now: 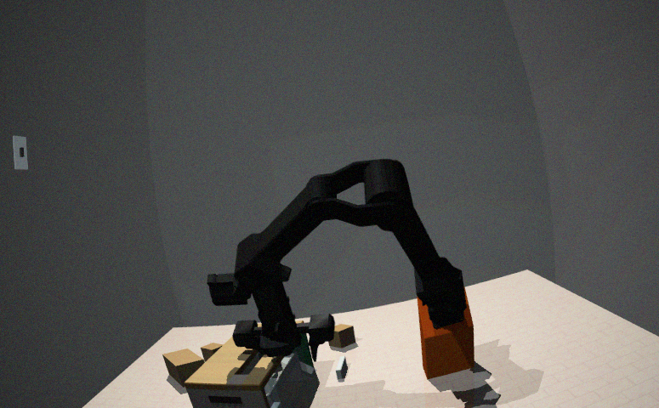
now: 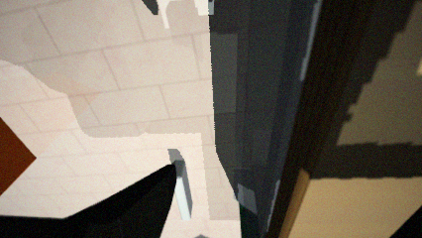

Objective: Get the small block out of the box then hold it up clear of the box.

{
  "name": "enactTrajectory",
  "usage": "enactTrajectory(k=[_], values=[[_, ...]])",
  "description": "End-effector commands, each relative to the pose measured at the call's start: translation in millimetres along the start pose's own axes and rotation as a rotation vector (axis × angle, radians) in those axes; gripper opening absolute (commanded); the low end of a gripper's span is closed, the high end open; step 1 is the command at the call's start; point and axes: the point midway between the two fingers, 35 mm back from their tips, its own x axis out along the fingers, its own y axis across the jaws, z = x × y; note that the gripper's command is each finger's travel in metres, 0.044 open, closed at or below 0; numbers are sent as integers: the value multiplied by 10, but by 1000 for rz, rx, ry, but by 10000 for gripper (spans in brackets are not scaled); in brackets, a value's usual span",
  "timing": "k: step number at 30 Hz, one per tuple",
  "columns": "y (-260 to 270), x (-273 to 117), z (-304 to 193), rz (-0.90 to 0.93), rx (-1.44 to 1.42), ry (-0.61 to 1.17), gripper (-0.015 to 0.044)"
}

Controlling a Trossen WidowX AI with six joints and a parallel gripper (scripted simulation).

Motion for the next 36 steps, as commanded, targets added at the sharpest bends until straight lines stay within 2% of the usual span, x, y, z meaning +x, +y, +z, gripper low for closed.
enactTrajectory(k=[1,23,36], values=[[-8,9,-50,-3,0,4,400],[-6,84,-259,-3,1,5,400],[-4,193,-567,-3,1,7,400]])
